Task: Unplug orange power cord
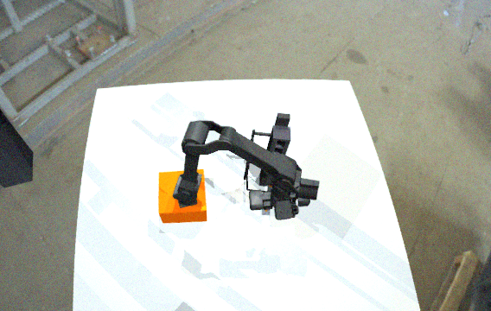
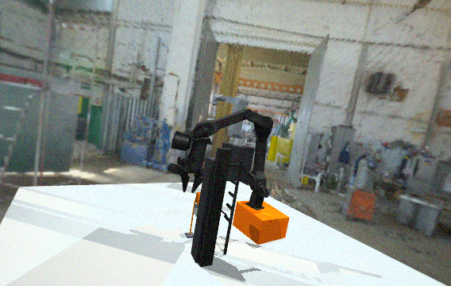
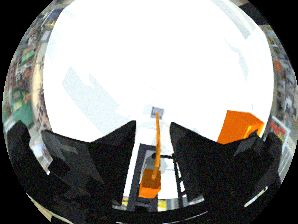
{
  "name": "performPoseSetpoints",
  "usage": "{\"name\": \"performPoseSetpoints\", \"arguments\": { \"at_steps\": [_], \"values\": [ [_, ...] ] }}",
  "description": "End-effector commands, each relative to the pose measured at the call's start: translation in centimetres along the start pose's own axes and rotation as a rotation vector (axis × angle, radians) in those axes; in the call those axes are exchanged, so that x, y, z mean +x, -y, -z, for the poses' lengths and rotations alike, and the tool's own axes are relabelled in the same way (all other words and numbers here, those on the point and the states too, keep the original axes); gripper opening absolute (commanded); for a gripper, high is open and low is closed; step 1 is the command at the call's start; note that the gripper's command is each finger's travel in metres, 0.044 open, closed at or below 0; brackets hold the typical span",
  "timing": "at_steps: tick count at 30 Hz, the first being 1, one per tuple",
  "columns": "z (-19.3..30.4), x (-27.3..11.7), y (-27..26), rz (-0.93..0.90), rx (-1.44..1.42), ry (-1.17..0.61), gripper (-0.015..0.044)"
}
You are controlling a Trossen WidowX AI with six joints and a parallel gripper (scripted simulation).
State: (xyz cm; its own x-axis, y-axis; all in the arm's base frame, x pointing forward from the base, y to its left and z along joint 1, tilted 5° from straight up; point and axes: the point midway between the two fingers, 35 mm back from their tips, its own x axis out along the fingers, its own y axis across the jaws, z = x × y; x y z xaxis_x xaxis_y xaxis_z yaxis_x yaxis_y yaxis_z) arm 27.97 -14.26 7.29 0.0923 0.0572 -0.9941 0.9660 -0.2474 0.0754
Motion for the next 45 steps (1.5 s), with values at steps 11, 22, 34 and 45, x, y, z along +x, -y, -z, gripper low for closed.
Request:
{"name": "performPoseSetpoints", "arguments": {
  "at_steps": [11, 22, 34, 45],
  "values": [
    [5.2, -3.0, 0.3, 0.095, 0.122, 0.025, 0.0160],
    [6.7, -2.9, 0.1, 0.095, 0.122, 0.023, 0.0160],
    [8.7, -2.9, 0.0, 0.095, 0.122, 0.021, 0.0160],
    [9.3, -2.4, 0.0, 0.095, 0.122, 0.021, 0.0160]
  ]
}}
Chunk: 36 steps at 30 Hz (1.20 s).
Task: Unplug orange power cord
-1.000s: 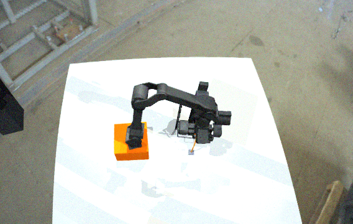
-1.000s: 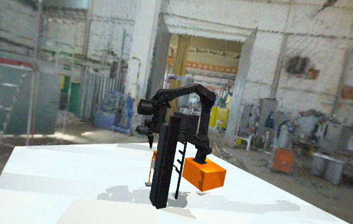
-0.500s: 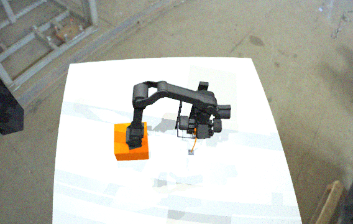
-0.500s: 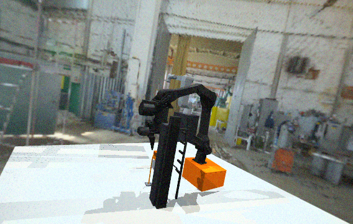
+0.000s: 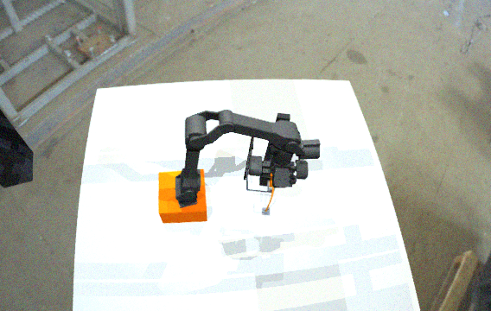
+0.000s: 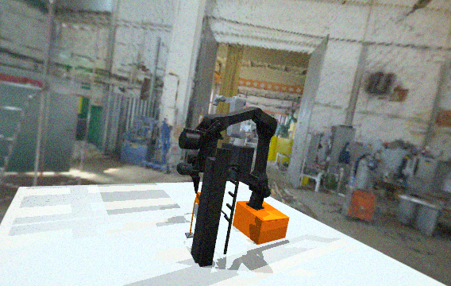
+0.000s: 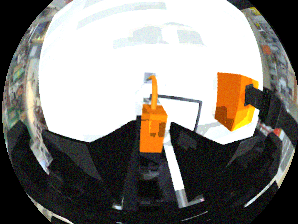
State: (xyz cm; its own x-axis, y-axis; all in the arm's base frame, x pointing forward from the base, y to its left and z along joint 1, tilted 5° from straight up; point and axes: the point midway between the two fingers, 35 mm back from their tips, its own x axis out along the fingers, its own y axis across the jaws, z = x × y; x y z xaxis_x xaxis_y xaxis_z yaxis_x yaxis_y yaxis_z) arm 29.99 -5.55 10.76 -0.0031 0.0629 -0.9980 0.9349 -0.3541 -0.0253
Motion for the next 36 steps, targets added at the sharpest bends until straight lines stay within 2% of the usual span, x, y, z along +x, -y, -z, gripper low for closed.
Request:
{"name": "performPoseSetpoints", "arguments": {
  "at_steps": [1, 9, 13, 21, 36],
  "values": [
    [0.1, 0.5, 0.0, 0.003, 0.003, -0.003, 0.0160],
    [0.1, 1.1, 0.0, 0.003, 0.003, -0.003, 0.0160],
    [0.1, 0.9, 0.0, -0.001, 0.000, 0.000, 0.0055],
    [0.1, 0.9, 0.0, -0.001, 0.000, 0.000, 0.0002],
    [-2.0, 0.9, -0.2, 0.000, 0.001, 0.002, 0.0000]
  ]
}}
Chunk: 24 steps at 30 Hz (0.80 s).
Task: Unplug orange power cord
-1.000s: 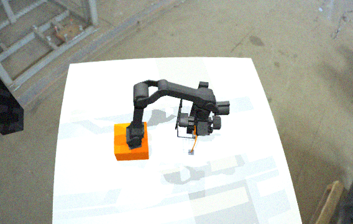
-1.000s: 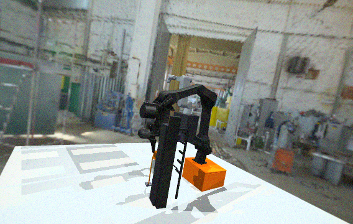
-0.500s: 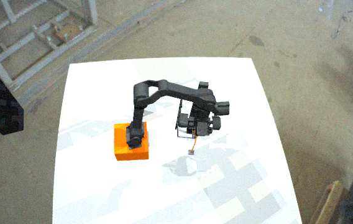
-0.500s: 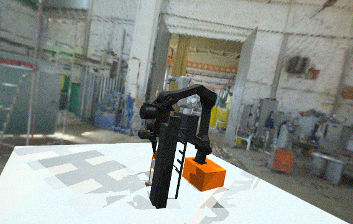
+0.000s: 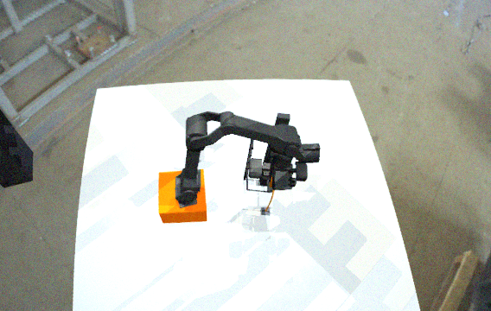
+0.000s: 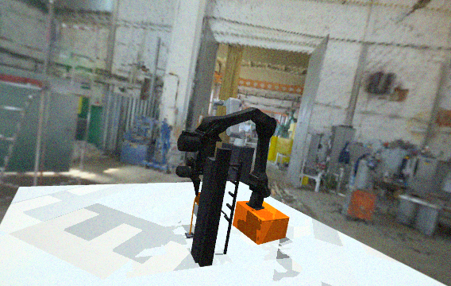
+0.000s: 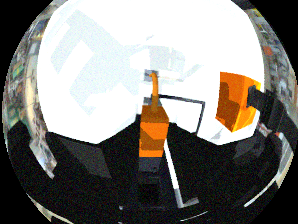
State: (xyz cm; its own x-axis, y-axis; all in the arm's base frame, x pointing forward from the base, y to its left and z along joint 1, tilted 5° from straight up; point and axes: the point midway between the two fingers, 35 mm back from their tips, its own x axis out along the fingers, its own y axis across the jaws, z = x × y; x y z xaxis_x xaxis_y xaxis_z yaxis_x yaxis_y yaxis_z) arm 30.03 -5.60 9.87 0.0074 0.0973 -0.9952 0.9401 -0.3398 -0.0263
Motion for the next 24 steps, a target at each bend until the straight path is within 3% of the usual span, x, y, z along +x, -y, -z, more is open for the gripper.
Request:
{"name": "performPoseSetpoints", "arguments": {
  "at_steps": [1, 18, 24],
  "values": [
    [-2.1, -0.1, -0.1, -0.002, 0.016, 0.038, 0.0000],
    [-4.9, -0.2, 0.0, -0.001, 0.017, 0.040, 0.0000],
    [-3.5, -0.1, 0.0, 0.000, 0.019, 0.037, 0.0157]
  ]
}}
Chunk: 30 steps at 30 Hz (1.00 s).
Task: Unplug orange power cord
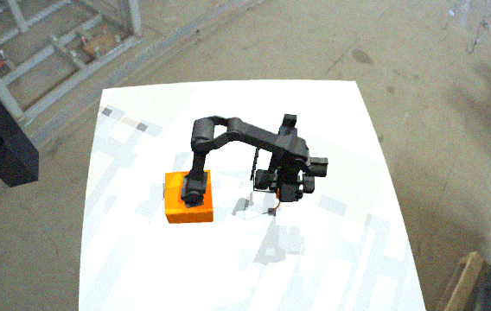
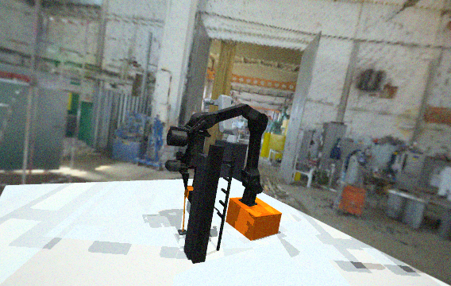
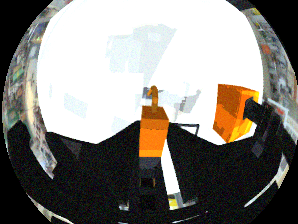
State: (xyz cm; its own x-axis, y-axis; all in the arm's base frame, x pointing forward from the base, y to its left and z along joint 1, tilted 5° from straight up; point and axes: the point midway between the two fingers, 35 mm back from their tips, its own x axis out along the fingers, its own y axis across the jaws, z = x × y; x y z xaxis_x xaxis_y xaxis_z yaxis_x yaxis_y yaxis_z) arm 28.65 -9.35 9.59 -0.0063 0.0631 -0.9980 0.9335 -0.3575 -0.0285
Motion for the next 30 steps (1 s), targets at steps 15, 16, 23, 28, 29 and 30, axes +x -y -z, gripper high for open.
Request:
{"name": "performPoseSetpoints", "arguments": {
  "at_steps": [15, 16, 23, 28, 29, 30],
  "values": [
    [-5.3, -1.2, -0.1, -0.001, 0.000, 0.006, 0.0440],
    [-5.6, -1.2, 0.0, 0.000, 0.000, 0.006, 0.0440],
    [-5.6, -1.2, 0.0, 0.000, 0.000, 0.006, 0.0440],
    [-5.6, -1.2, 0.0, 0.000, 0.000, 0.006, 0.0440],
    [-5.6, -1.2, 0.0, 0.000, 0.000, 0.006, 0.0440],
    [-5.6, -1.2, 0.0, 0.000, 0.000, 0.006, 0.0440]
  ]
}}
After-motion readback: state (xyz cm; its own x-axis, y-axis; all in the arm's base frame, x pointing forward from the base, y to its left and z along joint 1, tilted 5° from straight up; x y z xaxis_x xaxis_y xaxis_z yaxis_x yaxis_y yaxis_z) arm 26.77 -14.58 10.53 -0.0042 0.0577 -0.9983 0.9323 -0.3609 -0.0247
